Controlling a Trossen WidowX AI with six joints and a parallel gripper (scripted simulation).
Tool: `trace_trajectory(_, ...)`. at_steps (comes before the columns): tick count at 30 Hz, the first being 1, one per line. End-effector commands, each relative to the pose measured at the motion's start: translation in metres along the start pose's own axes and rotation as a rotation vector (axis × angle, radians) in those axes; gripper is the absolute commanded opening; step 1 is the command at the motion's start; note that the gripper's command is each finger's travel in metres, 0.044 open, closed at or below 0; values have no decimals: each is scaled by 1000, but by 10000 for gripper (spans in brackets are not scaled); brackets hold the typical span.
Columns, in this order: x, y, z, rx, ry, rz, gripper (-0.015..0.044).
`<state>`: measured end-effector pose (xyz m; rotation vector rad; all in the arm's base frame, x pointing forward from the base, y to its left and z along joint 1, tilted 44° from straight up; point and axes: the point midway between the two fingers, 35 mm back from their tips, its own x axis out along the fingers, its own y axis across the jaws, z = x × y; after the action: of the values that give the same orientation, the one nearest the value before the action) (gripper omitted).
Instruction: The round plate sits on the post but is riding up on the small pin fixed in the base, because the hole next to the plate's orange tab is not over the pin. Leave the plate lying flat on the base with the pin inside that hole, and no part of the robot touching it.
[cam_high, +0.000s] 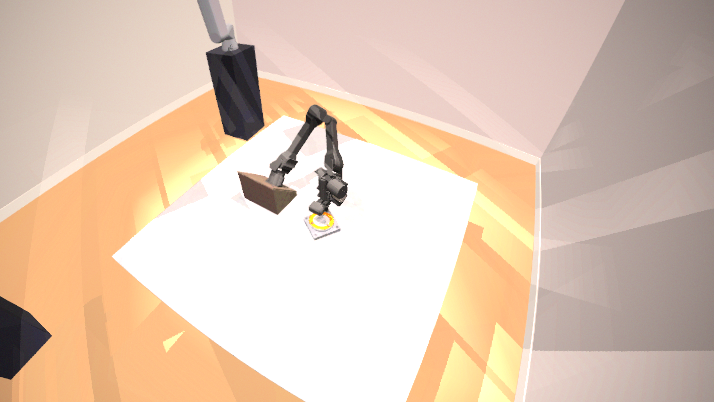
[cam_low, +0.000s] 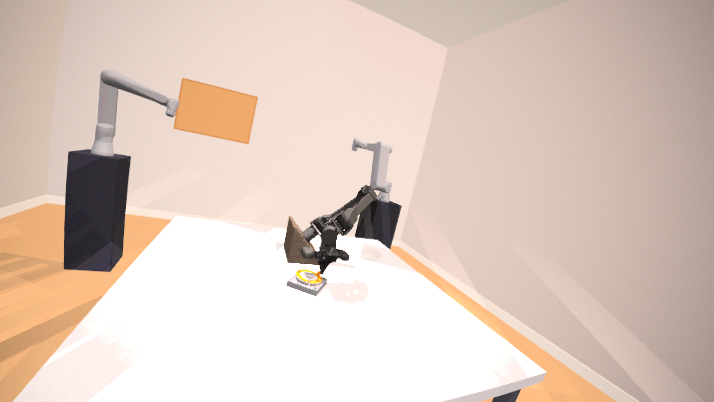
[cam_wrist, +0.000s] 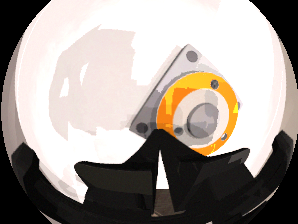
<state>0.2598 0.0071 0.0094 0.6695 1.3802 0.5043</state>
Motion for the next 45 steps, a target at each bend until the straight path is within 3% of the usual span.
trace_trajectory(1, 2, -3, -7, 8, 18, -9, 0)
trace_trajectory(45, 2, -4, -11, 8, 19, -9, 0)
